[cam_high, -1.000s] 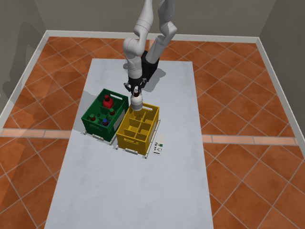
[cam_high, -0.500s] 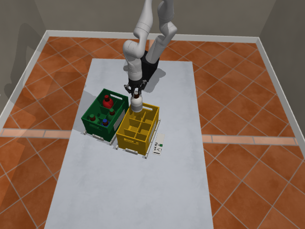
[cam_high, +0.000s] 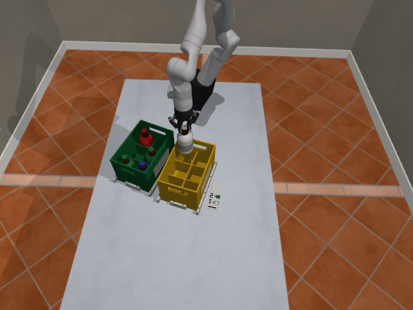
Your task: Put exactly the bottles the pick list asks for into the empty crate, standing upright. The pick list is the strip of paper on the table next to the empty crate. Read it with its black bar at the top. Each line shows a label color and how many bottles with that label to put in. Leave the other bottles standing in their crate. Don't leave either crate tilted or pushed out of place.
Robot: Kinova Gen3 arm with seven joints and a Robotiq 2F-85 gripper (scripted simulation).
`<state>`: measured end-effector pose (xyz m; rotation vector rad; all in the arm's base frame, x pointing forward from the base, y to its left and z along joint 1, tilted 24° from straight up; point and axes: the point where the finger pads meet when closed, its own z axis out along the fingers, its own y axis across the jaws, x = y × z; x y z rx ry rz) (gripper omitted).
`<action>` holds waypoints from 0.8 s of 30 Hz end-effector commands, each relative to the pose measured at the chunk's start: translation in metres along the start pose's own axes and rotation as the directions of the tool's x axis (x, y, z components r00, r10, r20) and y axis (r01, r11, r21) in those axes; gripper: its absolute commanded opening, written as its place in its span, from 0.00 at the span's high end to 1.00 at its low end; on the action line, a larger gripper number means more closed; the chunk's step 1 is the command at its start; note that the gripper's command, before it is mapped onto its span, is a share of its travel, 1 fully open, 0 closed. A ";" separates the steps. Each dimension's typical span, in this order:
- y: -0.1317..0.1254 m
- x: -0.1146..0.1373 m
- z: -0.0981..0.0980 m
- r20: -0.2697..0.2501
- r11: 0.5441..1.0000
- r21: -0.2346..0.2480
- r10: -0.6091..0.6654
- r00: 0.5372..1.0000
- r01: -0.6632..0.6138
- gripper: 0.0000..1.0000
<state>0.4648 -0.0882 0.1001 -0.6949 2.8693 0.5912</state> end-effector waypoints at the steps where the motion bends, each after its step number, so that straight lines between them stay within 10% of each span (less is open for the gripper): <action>1: -0.001 0.000 0.001 0.001 1.000 0.002 0.000 1.000 0.000 0.90; 24: -0.001 0.000 0.020 0.001 1.000 0.002 0.000 1.000 0.000 0.90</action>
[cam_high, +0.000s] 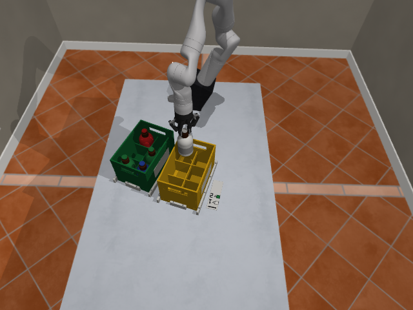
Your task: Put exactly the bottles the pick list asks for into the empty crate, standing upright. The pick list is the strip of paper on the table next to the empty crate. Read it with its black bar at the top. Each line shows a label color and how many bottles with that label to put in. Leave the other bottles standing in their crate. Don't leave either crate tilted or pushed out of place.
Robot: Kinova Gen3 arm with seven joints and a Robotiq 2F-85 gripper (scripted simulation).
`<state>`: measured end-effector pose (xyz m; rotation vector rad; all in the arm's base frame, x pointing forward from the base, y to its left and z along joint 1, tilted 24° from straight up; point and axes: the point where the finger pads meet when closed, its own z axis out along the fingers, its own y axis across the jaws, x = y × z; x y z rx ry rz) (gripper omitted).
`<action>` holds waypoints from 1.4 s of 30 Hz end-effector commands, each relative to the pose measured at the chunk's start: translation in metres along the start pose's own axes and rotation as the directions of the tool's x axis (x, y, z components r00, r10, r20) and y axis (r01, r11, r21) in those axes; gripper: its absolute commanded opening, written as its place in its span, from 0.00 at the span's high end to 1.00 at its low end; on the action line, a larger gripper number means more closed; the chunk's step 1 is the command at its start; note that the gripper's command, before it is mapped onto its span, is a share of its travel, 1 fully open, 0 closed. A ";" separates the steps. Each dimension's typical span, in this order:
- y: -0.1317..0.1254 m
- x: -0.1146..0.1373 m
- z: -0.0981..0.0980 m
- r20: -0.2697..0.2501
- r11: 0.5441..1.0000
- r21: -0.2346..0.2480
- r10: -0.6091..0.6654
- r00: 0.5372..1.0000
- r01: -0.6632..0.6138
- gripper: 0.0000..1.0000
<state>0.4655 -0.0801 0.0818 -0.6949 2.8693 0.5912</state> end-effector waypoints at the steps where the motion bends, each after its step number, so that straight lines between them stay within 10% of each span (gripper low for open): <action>1: -0.001 0.000 0.001 0.001 1.000 0.002 0.000 1.000 0.000 0.90; 42: -0.001 0.000 0.038 0.001 1.000 0.002 0.000 1.000 0.000 0.90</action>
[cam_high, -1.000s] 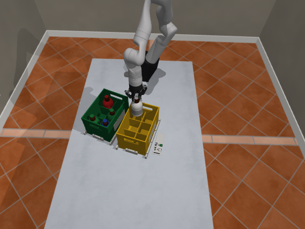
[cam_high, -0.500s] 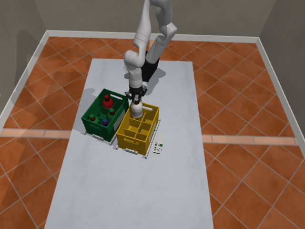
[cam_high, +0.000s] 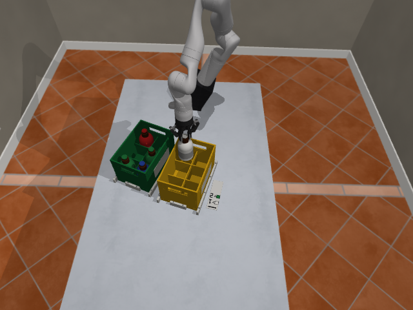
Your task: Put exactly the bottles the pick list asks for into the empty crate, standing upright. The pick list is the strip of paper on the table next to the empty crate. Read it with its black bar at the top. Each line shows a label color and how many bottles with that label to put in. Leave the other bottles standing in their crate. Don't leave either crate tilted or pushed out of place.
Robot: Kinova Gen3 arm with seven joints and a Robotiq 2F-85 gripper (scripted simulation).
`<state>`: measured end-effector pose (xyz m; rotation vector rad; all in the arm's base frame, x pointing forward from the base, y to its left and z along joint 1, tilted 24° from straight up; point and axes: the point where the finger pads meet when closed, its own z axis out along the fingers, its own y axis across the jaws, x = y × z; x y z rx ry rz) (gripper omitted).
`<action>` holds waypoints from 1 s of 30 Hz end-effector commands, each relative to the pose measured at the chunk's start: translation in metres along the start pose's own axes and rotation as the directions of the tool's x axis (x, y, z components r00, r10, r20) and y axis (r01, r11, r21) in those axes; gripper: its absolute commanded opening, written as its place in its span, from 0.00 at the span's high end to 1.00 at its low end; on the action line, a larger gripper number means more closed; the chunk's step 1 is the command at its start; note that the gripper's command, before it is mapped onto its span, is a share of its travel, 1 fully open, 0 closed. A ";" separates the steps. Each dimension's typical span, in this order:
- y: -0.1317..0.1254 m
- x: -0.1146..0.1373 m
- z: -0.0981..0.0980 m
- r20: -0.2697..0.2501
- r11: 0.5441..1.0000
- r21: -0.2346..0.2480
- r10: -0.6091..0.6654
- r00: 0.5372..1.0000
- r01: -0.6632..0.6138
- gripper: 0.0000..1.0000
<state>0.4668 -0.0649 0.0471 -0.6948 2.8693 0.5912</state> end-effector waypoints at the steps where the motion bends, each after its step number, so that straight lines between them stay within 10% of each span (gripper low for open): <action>1: -0.001 0.000 0.001 0.001 1.000 0.002 0.000 1.000 0.000 0.90; 30: -0.001 0.000 0.026 0.001 1.000 0.002 0.000 1.000 0.000 0.90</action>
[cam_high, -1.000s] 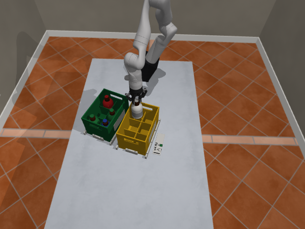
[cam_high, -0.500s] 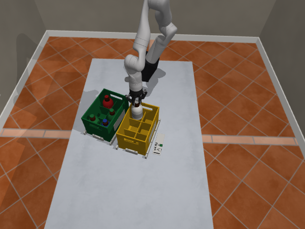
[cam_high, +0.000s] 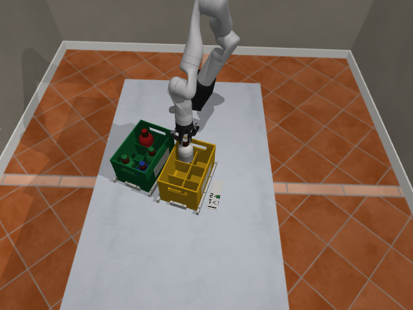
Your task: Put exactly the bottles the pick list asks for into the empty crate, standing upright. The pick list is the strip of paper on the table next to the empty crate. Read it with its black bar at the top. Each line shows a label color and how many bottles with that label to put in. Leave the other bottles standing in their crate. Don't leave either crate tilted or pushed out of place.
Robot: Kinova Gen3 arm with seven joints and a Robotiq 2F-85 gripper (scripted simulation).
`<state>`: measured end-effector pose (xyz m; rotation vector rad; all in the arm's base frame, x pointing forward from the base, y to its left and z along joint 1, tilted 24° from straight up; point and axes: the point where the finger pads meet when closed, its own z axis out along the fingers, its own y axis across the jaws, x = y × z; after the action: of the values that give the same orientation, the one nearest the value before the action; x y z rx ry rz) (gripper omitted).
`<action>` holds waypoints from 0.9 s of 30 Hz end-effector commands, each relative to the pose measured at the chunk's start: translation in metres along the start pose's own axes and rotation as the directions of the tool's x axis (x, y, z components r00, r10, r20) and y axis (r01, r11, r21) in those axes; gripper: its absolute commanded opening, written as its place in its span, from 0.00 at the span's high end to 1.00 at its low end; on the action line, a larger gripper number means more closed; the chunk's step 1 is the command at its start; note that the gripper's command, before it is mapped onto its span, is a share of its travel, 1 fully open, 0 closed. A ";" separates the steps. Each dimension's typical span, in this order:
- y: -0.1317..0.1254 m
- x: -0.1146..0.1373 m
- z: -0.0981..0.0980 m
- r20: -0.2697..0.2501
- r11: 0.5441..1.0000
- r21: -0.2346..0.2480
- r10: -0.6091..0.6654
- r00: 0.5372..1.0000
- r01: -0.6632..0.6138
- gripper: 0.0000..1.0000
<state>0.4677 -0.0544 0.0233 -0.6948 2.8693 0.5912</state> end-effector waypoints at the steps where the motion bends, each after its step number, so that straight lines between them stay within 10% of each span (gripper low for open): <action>1: -0.001 0.000 0.001 0.001 1.000 0.002 0.000 1.000 0.000 0.90; 27: -0.001 0.000 0.023 0.001 1.000 0.002 0.000 1.000 0.000 0.90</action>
<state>0.4685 -0.0446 0.0012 -0.6950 2.8694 0.5915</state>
